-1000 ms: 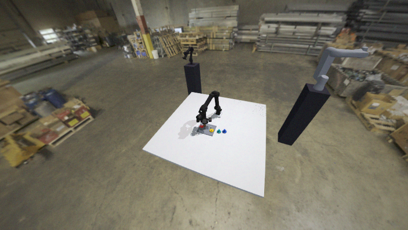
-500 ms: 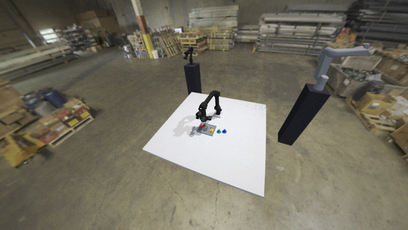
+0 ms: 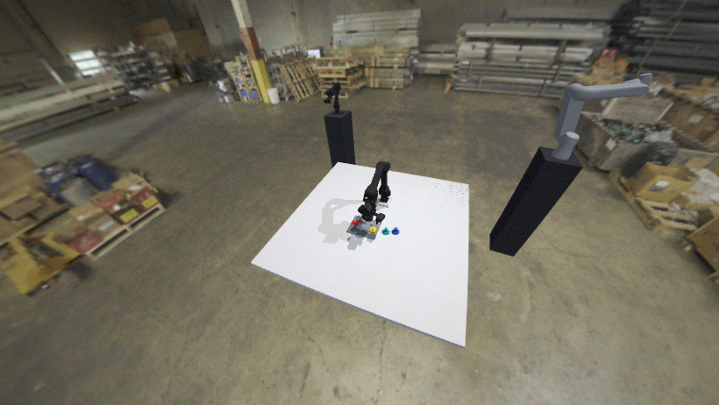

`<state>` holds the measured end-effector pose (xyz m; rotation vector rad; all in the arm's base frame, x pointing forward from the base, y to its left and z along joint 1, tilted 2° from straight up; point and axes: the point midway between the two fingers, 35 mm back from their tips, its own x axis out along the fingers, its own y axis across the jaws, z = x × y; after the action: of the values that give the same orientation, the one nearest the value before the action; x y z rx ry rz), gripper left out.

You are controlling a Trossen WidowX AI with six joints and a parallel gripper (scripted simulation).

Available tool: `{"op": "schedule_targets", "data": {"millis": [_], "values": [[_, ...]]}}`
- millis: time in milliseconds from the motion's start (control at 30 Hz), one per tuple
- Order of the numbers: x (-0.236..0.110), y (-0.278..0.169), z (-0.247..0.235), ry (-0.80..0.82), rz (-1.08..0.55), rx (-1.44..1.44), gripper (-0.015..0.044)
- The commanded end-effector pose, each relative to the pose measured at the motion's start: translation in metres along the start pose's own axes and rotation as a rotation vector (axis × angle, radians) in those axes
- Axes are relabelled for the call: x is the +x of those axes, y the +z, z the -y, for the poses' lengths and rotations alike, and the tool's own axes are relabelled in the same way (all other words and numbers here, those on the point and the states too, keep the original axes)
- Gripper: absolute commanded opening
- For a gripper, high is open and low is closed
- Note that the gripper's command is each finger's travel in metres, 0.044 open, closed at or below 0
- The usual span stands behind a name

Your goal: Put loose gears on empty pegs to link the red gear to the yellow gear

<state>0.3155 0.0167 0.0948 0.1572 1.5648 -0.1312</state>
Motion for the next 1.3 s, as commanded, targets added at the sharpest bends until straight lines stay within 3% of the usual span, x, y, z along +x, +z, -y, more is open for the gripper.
{"op": "schedule_targets", "data": {"millis": [0, 167, 500, 1267], "values": [[-0.002, -0.015, -0.069, 0.012, -0.002, 0.273, 0.044], [-0.002, -0.029, -0.101, 0.013, -0.003, 0.419, 0.044], [-0.002, -0.029, -0.102, 0.013, -0.003, 0.423, 0.044], [0.041, -0.029, -0.102, 0.013, -0.003, 0.423, 0.044]]}}
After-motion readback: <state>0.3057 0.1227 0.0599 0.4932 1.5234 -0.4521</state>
